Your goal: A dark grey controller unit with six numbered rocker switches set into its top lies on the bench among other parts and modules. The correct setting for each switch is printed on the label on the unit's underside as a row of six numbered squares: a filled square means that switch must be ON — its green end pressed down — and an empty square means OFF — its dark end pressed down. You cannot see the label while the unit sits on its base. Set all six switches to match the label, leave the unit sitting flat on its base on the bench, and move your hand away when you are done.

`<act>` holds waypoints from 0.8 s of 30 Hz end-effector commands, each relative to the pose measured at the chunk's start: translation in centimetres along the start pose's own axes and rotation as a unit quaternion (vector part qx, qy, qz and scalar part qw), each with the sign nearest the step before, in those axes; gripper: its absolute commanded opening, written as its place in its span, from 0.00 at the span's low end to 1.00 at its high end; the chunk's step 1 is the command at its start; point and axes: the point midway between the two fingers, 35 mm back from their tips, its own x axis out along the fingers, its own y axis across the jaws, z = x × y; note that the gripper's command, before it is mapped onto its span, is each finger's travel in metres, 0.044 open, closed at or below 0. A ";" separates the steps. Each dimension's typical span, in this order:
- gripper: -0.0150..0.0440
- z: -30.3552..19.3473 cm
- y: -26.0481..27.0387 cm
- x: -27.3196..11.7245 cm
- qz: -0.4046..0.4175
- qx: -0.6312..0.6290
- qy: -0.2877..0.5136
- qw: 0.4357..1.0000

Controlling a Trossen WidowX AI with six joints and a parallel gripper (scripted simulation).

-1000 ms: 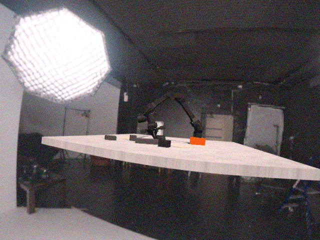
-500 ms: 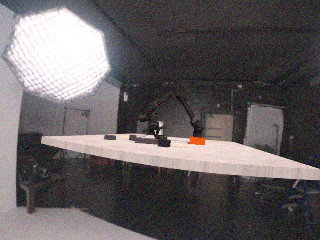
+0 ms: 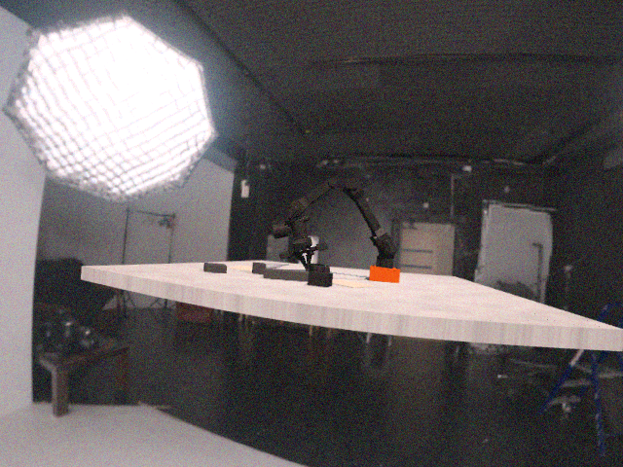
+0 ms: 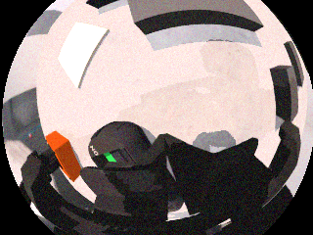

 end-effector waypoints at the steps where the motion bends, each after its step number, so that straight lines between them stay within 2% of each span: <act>1: 0.25 0.0 -1.8 -2.2 -0.008 -0.001 0.000 1.000; 6: 0.25 -0.2 -3.5 -5.2 0.000 0.001 0.001 1.000; 12: 0.25 -0.6 -3.5 -5.7 -0.005 -0.004 -0.003 1.000; 24: 0.25 -7.2 0.8 -5.9 -0.120 -0.078 -0.042 0.989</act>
